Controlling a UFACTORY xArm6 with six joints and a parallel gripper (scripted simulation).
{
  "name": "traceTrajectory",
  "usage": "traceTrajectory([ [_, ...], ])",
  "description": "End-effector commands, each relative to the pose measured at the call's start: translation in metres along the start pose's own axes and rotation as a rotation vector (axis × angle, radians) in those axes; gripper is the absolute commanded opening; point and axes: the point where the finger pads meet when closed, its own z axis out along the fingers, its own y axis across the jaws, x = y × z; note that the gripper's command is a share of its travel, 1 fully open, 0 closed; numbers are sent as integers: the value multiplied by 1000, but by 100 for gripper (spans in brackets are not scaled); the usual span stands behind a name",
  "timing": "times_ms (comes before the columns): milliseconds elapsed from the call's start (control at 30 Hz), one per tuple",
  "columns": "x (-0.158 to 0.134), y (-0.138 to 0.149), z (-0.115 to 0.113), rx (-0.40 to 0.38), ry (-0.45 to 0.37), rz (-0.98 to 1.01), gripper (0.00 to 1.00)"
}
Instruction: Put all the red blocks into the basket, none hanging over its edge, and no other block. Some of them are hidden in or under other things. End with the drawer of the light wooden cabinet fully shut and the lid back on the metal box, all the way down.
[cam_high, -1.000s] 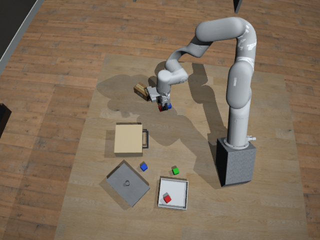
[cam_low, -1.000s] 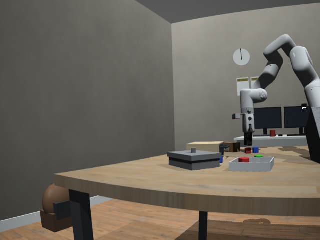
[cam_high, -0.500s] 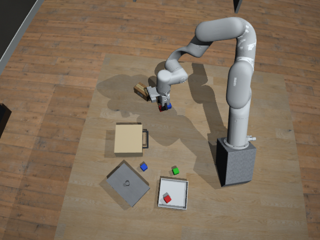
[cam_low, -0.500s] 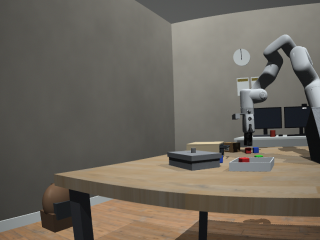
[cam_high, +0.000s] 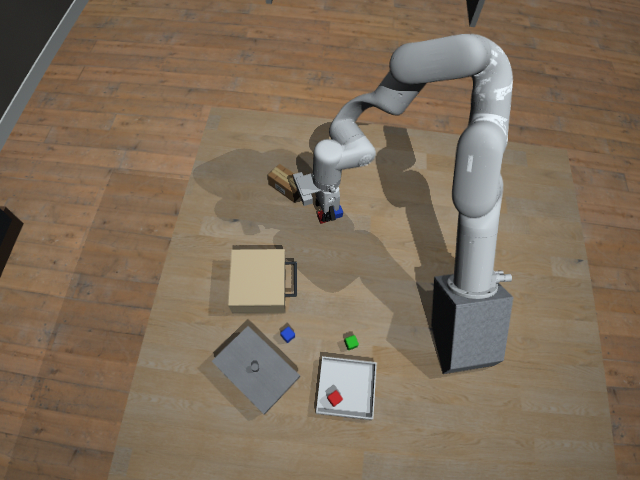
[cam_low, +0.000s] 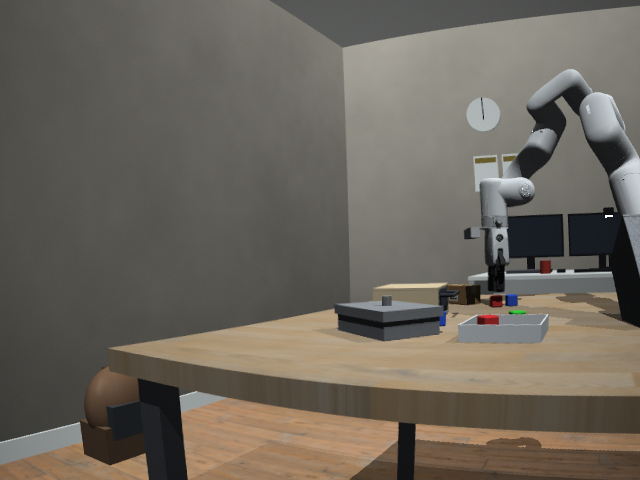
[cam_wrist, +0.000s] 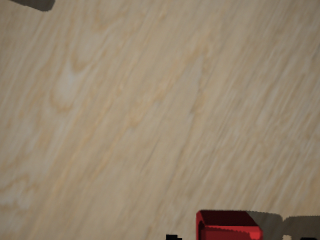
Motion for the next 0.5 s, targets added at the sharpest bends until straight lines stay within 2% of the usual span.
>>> traceTrajectory([
  [0,1,1,0,-2,2,1,57],
  [467,1,1,8,-2,2,1,57],
])
